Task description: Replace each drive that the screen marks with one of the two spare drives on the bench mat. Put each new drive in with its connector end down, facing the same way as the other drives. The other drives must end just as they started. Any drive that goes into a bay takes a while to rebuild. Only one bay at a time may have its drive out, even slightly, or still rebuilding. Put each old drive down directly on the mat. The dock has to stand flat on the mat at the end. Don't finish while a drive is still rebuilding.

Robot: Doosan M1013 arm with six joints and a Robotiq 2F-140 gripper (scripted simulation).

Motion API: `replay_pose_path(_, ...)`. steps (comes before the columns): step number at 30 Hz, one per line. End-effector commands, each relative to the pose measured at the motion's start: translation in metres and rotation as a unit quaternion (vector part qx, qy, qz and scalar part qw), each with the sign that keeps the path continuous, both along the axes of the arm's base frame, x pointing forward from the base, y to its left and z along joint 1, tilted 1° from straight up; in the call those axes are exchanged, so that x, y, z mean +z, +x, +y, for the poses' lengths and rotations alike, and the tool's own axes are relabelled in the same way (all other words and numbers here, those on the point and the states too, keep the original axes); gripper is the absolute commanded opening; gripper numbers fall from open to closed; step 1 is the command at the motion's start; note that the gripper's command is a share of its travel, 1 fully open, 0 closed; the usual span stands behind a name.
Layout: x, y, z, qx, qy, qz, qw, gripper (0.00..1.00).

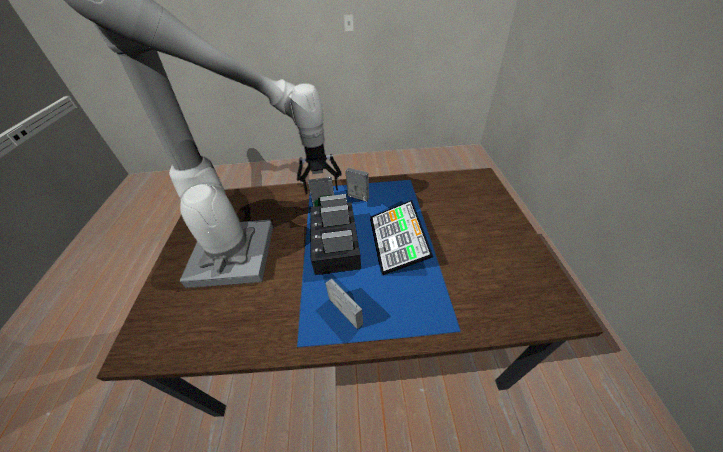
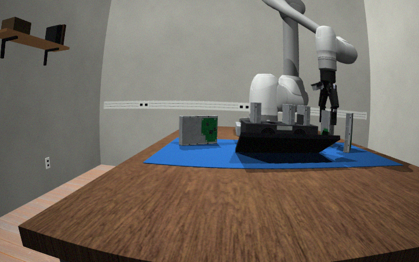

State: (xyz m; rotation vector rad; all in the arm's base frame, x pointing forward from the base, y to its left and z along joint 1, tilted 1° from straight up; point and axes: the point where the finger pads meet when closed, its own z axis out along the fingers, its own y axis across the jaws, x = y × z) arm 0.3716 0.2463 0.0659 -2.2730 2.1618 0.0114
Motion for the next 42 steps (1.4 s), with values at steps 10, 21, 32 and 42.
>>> replay_pose_path(10,0.023,0.001,0.0,0.0,0.001,-0.001,1.0,0.89)
replay_pose_path(21,0.078,0.001,0.0,0.0,0.001,-0.001,1.0,0.89)
replay_pose_path(32,0.115,0.001,-0.001,0.0,0.001,-0.001,1.0,0.89)
replay_pose_path(42,0.125,0.001,-0.001,0.0,0.001,-0.001,1.0,0.89)
